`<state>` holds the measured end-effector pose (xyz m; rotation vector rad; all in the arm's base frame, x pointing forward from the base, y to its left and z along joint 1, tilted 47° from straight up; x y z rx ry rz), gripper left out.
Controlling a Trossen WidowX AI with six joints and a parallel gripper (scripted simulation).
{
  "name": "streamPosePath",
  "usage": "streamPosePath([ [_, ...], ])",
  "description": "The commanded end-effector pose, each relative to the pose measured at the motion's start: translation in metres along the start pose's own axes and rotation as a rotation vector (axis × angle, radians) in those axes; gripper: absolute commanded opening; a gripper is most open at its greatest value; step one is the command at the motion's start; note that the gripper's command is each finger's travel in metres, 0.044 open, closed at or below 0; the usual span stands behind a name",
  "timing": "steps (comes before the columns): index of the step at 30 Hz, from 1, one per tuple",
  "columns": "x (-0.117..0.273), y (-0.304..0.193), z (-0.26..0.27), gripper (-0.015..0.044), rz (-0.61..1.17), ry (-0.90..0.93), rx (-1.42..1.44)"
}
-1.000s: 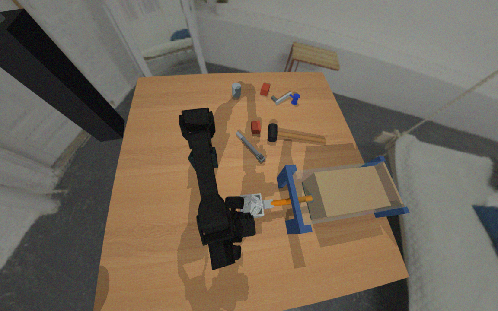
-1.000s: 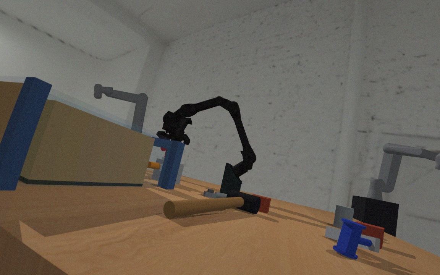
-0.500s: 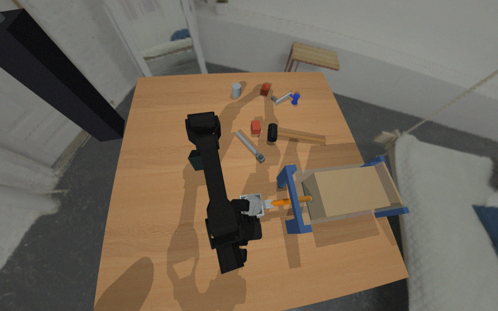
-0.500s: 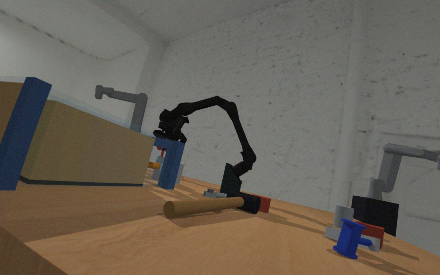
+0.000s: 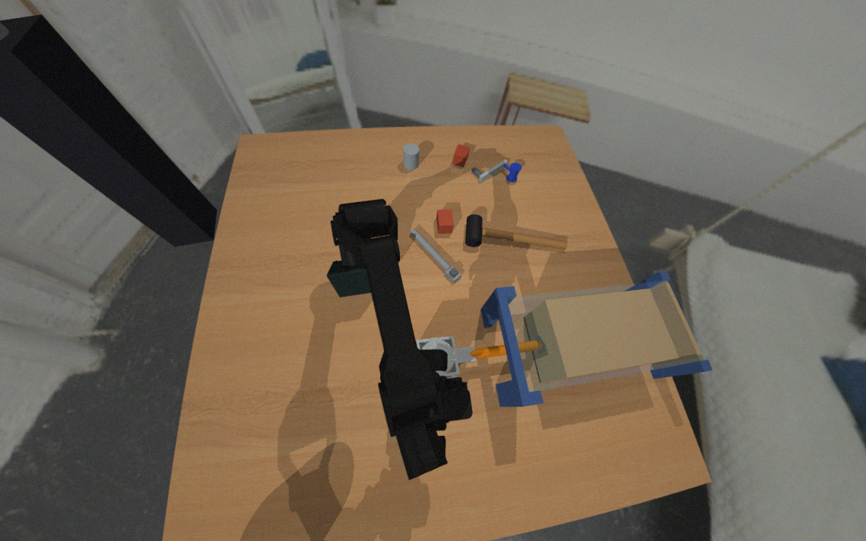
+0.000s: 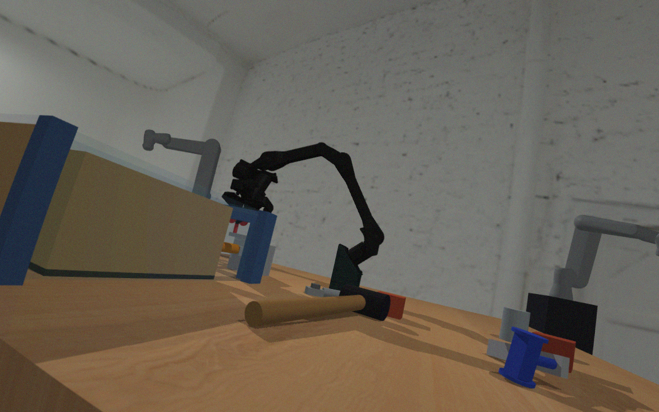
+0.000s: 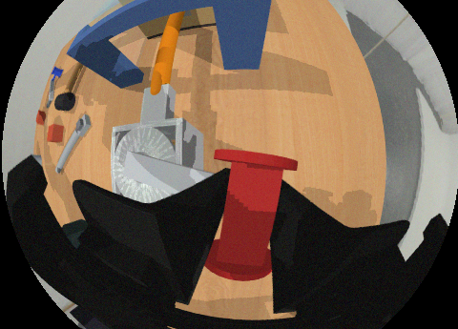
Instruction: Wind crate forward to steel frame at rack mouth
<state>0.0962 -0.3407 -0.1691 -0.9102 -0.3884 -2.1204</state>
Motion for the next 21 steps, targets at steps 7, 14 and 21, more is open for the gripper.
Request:
streamPosePath([
  [7,-0.009,0.018,0.007,0.0,-0.01,0.008,0.011],
  [14,-0.013,0.026,0.012,0.0,-0.011,0.008,0.012],
  [21,-0.017,0.034,0.018,0.0,-0.011,0.009,0.012],
])
Point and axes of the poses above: the point midway between the two fingers, 35 mm back from their tips, its own x axis back along the fingers, its own z axis across the jaws, y = z × x, the point moved 6 cm from there along x, back along the fingers, and after that the axes turned 15 degrees about -x, right-handed, at the moved point
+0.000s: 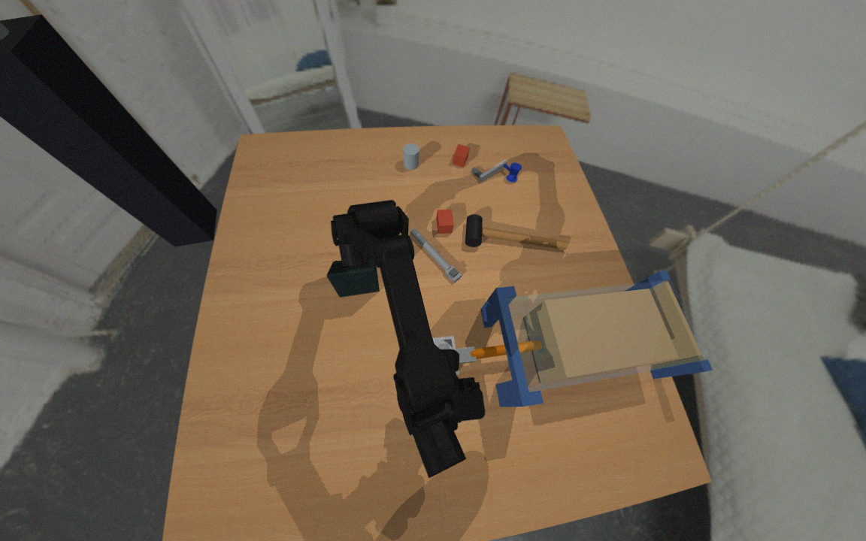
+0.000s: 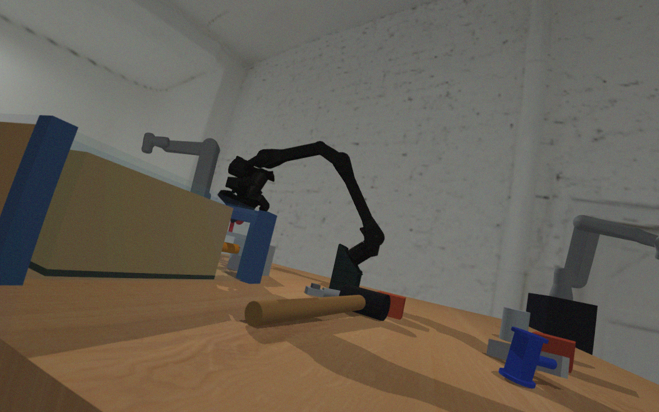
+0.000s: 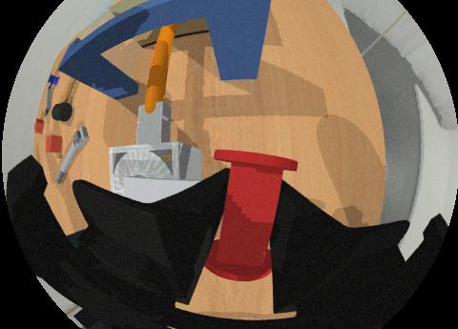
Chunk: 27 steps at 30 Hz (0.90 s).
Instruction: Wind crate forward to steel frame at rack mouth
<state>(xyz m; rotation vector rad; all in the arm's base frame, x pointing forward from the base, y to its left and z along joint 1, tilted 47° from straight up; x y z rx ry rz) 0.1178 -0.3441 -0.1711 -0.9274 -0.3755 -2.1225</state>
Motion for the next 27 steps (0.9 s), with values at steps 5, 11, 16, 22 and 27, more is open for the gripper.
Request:
streamPosePath([
  [5,-0.011,0.02,0.016,0.0,-0.013,0.018,0.028],
  [11,-0.014,0.026,0.022,0.0,-0.013,0.018,0.028],
  [16,-0.017,0.03,0.027,0.0,-0.013,0.019,0.029],
  [22,-0.02,0.035,0.034,0.0,-0.013,0.02,0.029],
  [27,-0.022,0.038,0.04,0.0,-0.013,0.021,0.029],
])
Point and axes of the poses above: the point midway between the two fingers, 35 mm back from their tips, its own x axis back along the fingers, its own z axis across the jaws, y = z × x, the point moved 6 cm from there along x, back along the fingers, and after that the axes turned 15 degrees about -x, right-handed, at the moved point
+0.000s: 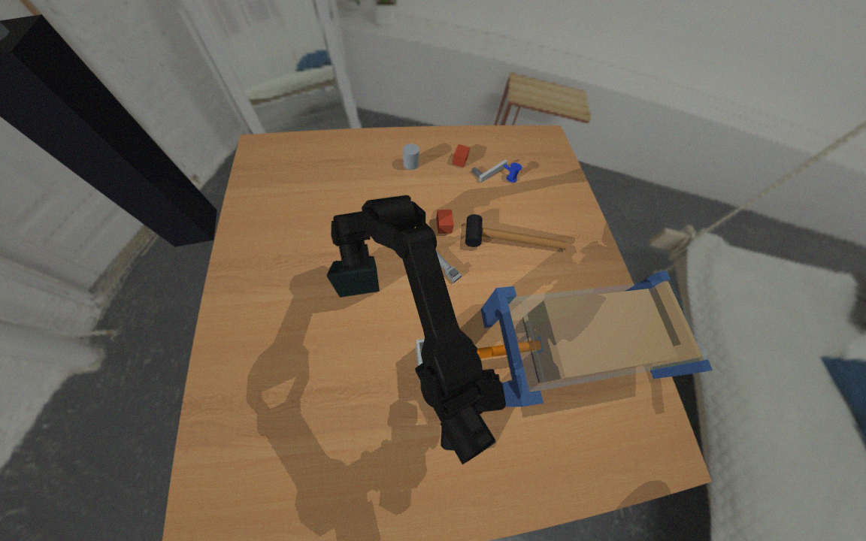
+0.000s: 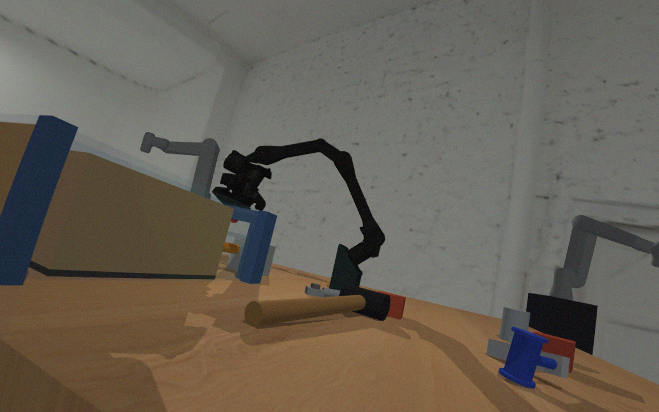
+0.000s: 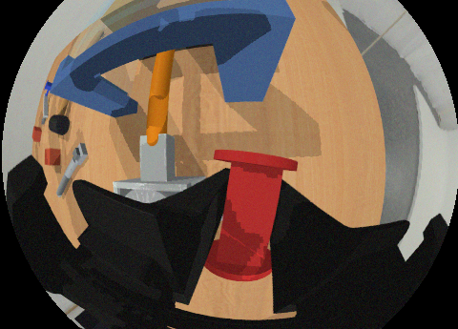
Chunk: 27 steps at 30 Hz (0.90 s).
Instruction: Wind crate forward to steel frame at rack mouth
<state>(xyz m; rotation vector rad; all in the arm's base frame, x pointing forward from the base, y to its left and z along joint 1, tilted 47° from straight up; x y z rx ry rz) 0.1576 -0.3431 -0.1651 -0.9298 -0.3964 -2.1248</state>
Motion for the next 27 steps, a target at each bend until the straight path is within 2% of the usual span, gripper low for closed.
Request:
streamPosePath([
  [1,-0.009,0.01,0.017,0.0,-0.003,0.029,0.018],
  [27,-0.017,0.02,0.052,0.0,-0.003,0.033,0.018],
])
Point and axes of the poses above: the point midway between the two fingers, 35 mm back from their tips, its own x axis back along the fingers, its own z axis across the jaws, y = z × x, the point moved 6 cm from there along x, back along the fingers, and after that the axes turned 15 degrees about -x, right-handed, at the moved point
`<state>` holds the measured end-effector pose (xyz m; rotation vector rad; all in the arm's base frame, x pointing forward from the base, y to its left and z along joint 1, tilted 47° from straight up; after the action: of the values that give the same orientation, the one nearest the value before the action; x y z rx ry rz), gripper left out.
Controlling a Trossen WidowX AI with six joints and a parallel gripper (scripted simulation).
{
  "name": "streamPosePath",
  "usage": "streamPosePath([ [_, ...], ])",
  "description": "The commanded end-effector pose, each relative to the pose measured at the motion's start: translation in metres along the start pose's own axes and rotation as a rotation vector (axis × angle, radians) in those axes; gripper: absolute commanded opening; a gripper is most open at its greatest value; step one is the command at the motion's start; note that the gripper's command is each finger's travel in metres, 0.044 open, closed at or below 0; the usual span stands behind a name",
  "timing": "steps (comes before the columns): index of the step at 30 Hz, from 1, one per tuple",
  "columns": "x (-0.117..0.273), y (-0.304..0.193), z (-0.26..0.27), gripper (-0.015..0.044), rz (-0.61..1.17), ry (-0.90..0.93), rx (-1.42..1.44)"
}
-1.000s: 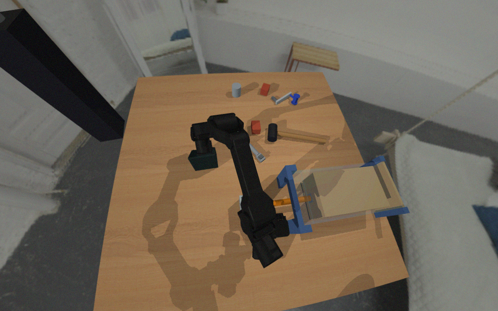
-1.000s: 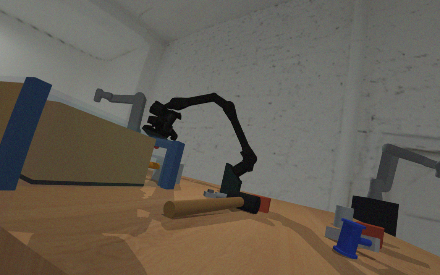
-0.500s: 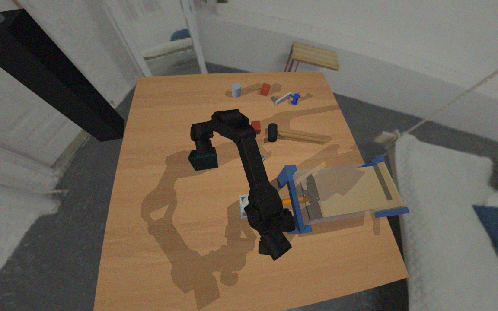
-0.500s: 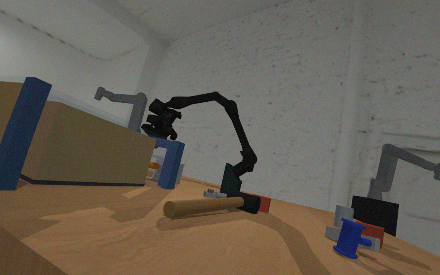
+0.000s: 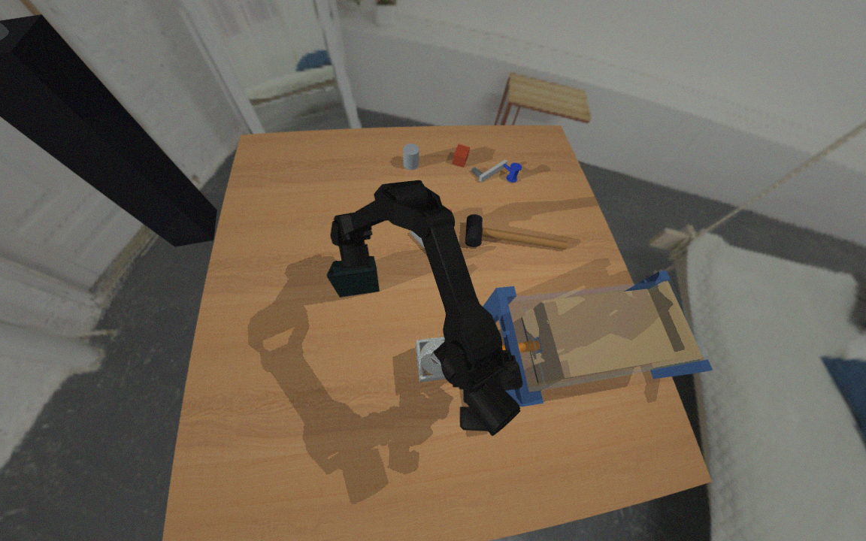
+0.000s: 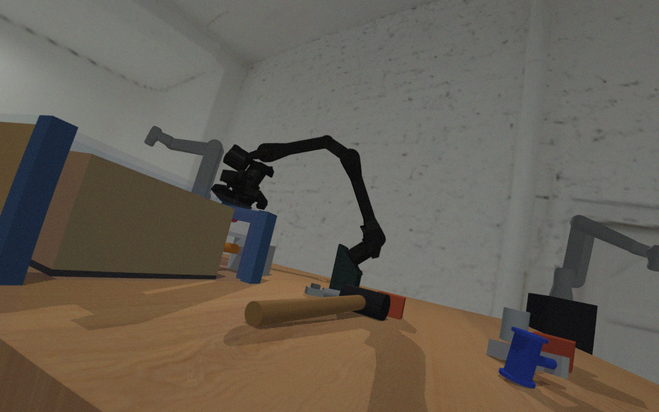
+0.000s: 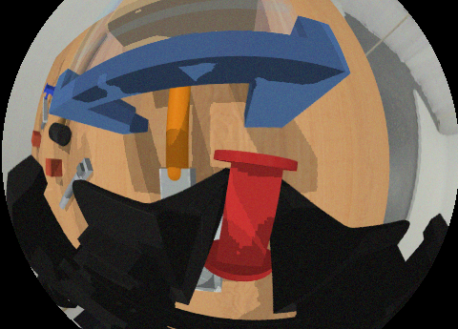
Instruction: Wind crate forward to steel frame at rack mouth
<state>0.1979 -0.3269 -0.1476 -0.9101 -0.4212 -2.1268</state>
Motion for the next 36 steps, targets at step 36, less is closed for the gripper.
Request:
streamPosePath([
  [36,-0.007,-0.005,0.063,0.0,0.008,0.031,-0.006],
])
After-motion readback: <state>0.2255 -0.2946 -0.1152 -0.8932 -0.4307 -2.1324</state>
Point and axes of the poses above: the point midway between the two fingers, 35 mm back from their tips, its own x axis back along the fingers, its own z axis across the jaws, y = z × x, the point moved 6 cm from there along x, back along the fingers, and after that the axes turned 15 degrees about -x, right-handed, at the moved point
